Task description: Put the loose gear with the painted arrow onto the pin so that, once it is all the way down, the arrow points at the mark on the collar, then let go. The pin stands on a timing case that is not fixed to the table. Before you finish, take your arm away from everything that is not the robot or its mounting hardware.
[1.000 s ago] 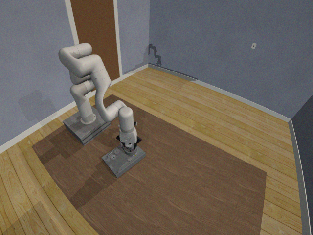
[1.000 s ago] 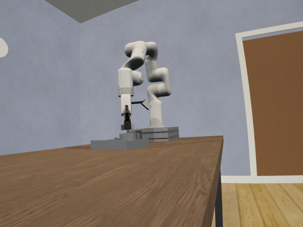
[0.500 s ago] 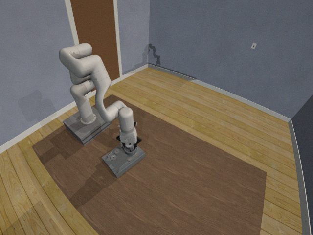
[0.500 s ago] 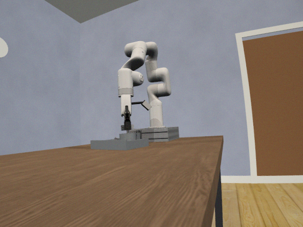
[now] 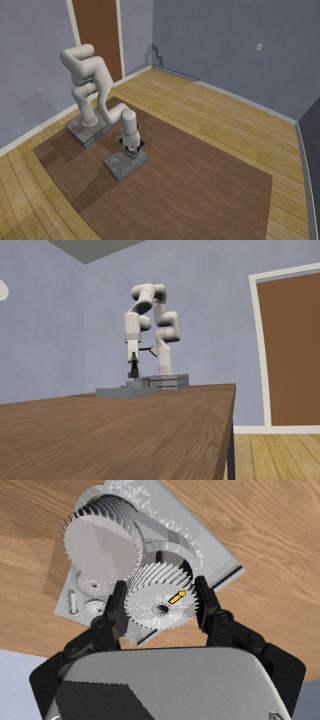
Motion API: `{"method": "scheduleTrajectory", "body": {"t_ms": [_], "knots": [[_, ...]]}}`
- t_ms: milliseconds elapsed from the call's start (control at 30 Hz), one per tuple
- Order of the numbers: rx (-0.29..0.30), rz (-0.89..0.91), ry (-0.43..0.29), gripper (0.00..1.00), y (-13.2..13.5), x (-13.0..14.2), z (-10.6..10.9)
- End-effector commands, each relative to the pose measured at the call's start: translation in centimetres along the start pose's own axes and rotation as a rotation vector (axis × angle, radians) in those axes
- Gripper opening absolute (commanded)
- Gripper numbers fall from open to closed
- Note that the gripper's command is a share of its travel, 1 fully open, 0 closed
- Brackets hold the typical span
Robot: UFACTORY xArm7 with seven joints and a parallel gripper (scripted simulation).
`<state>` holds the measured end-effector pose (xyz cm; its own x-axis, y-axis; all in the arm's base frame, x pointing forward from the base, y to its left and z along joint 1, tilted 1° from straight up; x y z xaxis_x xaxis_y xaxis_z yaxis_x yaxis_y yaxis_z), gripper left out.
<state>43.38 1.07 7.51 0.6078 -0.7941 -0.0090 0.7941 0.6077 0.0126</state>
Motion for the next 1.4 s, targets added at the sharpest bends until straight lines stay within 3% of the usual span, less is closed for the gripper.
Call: {"method": "scheduleTrajectory", "body": {"t_ms": [0, 300, 333, 1367], "knots": [[0.004, 0.0, -0.003, 0.0, 0.12, 0.09, 0.15], [0.004, 0.0, -0.003, 0.0, 0.12, 0.09, 0.15], [0.004, 0.0, -0.003, 1.0, 0.12, 0.09, 0.15], [0.004, 0.0, -0.003, 1.0, 0.12, 0.09, 0.15]]}}
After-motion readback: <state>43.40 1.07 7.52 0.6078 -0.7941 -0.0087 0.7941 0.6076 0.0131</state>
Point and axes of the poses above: the point where the finger pads meet when closed, its own z axis back along the fingers, its own y axis across the jaws, x = y × z, the point moved 6 cm from there along z, back along the fingers, and after that the axes turned 7 degrees about z, right-handed, at the moved point
